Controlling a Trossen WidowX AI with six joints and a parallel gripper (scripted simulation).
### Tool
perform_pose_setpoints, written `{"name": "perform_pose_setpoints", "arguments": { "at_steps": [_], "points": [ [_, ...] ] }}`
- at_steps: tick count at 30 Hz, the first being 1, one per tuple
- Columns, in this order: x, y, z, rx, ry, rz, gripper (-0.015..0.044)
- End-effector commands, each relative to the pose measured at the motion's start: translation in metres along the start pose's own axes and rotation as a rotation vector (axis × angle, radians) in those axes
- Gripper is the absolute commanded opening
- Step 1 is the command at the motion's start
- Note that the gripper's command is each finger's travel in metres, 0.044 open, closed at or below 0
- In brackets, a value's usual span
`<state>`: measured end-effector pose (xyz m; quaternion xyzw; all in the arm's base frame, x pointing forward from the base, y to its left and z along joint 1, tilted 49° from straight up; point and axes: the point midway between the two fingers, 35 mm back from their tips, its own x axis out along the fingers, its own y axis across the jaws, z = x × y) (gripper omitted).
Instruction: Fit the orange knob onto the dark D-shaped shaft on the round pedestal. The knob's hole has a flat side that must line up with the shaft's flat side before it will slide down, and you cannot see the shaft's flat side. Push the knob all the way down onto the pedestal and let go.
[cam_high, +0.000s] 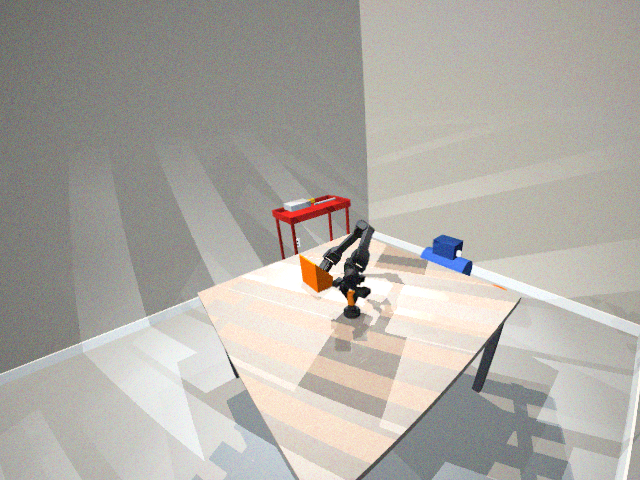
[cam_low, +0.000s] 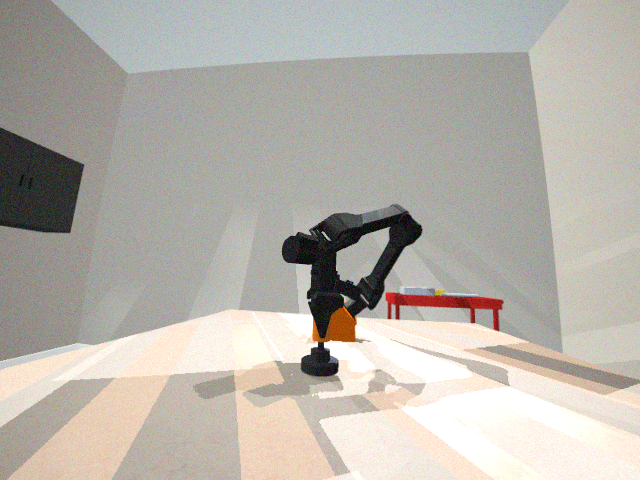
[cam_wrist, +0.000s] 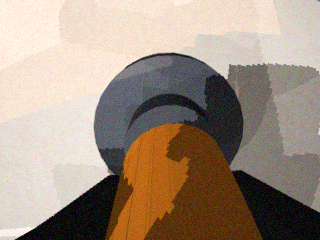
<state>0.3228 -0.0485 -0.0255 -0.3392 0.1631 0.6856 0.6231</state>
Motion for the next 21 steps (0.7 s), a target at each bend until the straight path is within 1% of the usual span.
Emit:
{"name": "perform_pose_setpoints", "arguments": {
  "at_steps": [1,21],
  "points": [
    [0.0016,0.0005,-0.0003,-0.050,0.000,-0.001,0.0000],
    [0.0032,0.0000,-0.0001,-0.050,0.000,-0.001,0.0000]
  ]
}}
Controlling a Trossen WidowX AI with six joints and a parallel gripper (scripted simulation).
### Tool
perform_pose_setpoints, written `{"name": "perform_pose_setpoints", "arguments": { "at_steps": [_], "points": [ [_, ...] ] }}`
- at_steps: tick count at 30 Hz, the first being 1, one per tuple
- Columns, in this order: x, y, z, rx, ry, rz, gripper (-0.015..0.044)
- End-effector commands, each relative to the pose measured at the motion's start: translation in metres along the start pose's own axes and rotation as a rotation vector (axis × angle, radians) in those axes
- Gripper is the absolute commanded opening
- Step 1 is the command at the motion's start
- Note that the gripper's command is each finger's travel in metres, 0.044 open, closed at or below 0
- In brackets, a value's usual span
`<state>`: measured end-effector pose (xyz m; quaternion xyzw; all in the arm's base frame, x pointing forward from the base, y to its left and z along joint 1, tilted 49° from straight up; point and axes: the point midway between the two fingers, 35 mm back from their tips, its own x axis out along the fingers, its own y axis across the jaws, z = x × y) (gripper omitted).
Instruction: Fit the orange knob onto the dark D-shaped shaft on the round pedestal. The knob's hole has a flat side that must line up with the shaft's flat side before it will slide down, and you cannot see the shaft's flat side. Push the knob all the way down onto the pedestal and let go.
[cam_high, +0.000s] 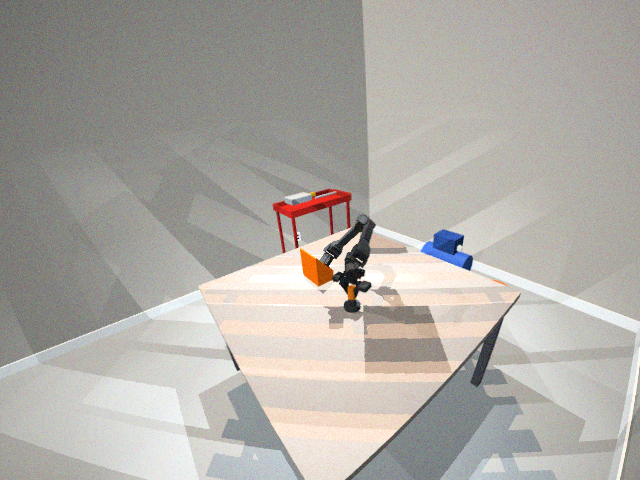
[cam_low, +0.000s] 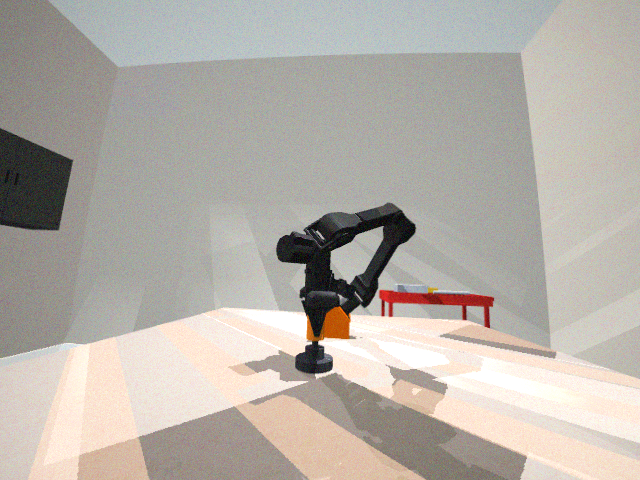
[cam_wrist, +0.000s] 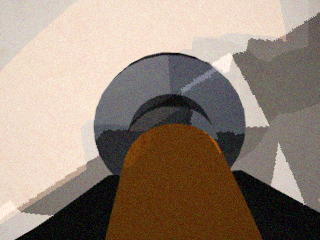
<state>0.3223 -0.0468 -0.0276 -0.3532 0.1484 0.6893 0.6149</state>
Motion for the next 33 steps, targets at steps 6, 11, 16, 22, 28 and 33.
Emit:
{"name": "perform_pose_setpoints", "arguments": {
  "at_steps": [6,11,16,22,28,33],
  "points": [
    [-0.0039,-0.0011,0.0003,-0.006,-0.001,-0.002,0.0000],
    [-0.0036,-0.0012,0.0002,-0.131,-0.001,-0.002,0.0000],
    [-0.0011,-0.0002,0.0001,-0.215,-0.001,-0.002,0.0000],
    [0.0005,-0.0006,0.0000,-0.215,-0.001,-0.002,0.0000],
    [0.0005,-0.0007,0.0000,-0.215,-0.001,-0.002,0.0000],
    [0.0008,-0.0008,0.0000,-0.216,-0.001,-0.002,0.0000]
  ]
}}
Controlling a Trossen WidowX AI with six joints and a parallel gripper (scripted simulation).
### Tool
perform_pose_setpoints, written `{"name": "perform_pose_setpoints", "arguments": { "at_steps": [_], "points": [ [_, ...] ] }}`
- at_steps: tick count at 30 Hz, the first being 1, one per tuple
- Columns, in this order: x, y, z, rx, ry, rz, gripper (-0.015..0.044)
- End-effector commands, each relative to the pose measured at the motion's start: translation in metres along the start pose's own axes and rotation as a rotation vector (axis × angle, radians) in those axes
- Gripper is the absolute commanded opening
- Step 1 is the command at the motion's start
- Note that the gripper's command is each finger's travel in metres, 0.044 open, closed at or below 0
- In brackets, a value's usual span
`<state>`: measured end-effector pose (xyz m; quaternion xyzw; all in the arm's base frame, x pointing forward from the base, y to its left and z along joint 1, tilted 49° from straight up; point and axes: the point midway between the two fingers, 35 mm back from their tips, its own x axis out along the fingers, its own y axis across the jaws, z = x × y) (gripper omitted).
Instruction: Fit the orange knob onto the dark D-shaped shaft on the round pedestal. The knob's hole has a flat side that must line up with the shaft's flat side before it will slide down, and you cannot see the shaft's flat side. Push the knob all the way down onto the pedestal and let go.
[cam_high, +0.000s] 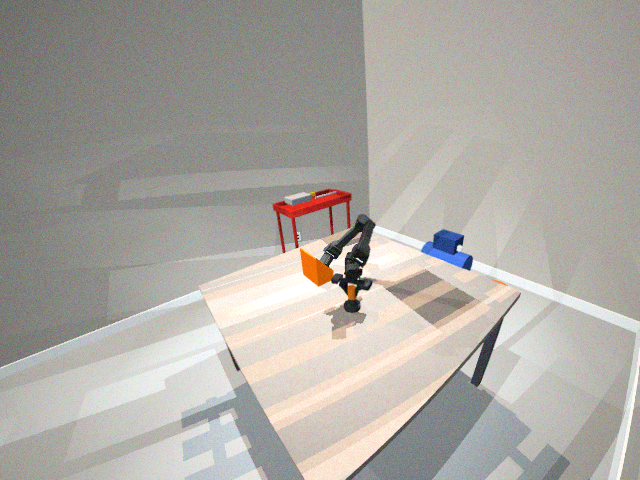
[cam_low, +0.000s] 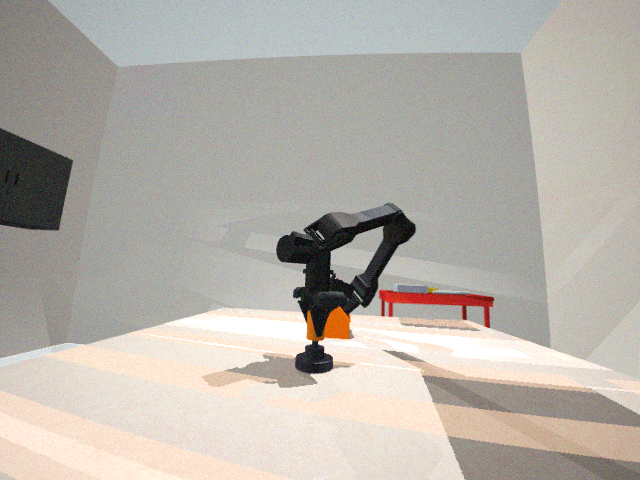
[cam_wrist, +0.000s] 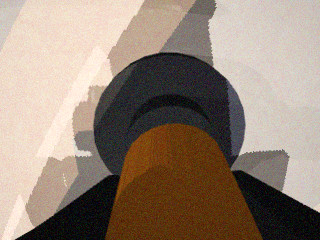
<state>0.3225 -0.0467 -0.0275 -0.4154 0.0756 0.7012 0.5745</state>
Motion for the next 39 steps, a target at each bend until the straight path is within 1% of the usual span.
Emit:
{"name": "perform_pose_setpoints", "arguments": {
  "at_steps": [1,9,16,39],
  "points": [
    [0.0008,-0.0005,-0.0003,-0.006,0.000,-0.002,0.0000],
    [-0.0038,-0.0006,-0.0003,-0.015,0.000,-0.002,0.0000],
    [-0.0014,-0.0001,0.0000,-0.216,0.000,-0.002,0.0000],
    [0.0010,-0.0003,-0.0007,-0.216,0.000,-0.002,0.0000]
  ]
}}
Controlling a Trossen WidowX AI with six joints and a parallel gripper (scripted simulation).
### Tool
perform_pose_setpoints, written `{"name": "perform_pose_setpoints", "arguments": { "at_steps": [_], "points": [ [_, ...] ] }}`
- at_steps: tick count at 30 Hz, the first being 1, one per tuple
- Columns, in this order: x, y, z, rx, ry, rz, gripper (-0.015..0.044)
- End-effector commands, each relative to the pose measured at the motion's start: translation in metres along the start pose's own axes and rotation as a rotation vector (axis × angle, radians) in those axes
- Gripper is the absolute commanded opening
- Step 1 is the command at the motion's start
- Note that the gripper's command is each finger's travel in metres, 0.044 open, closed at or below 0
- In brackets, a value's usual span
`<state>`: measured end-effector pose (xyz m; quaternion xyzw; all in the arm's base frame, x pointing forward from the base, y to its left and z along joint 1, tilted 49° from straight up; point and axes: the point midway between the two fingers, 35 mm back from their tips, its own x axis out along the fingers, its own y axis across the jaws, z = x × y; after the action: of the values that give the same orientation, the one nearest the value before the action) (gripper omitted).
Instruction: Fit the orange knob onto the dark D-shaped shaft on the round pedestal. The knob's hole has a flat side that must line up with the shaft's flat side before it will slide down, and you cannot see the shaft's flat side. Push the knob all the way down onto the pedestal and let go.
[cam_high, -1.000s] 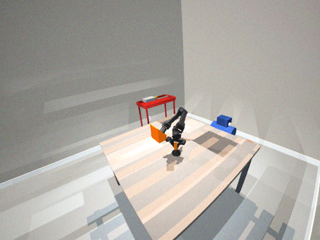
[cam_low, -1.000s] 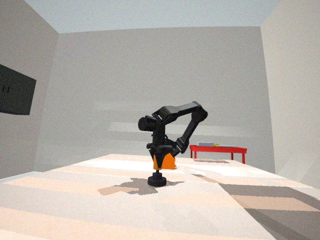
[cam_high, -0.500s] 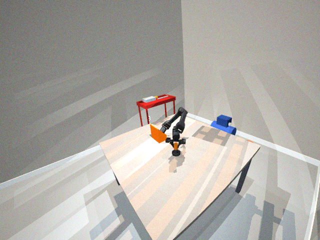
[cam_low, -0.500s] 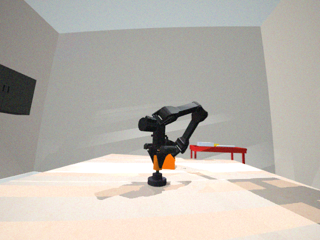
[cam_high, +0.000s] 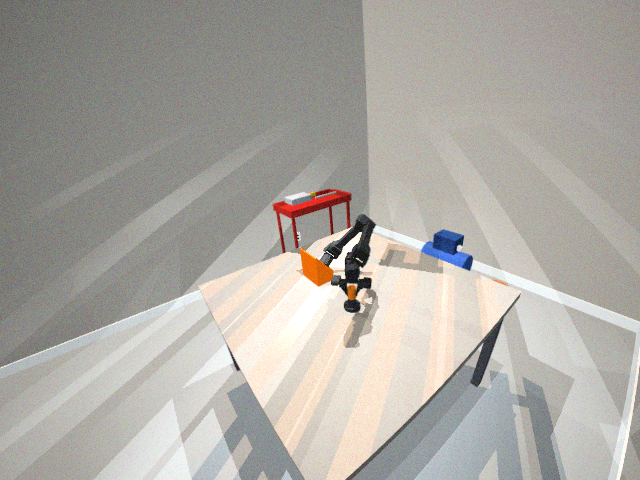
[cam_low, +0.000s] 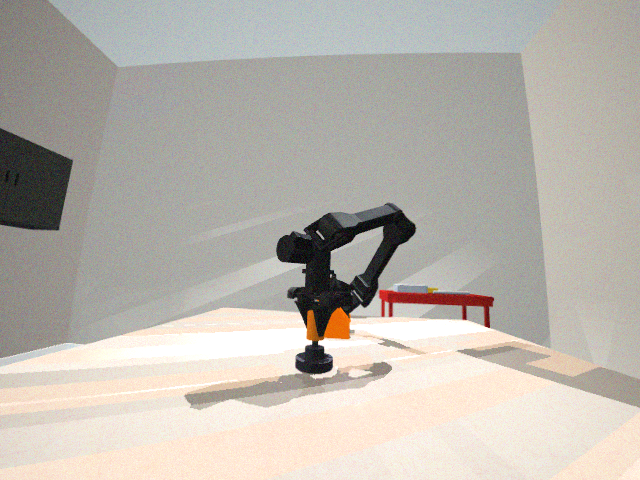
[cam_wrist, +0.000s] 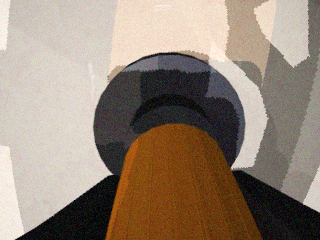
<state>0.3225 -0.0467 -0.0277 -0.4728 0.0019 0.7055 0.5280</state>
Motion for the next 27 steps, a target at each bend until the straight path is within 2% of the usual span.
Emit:
{"name": "perform_pose_setpoints", "arguments": {
  "at_steps": [1,12,16,27],
  "points": [
    [0.0008,-0.0003,-0.0006,-0.007,0.001,-0.003,0.0000],
    [-0.0039,-0.0003,-0.0004,0.071,0.001,-0.003,0.0000],
    [-0.0031,-0.0002,0.0000,0.263,0.001,-0.003,0.0000],
    [-0.0008,0.0006,0.0001,1.009,0.000,-0.003,0.0000]
  ]
}}
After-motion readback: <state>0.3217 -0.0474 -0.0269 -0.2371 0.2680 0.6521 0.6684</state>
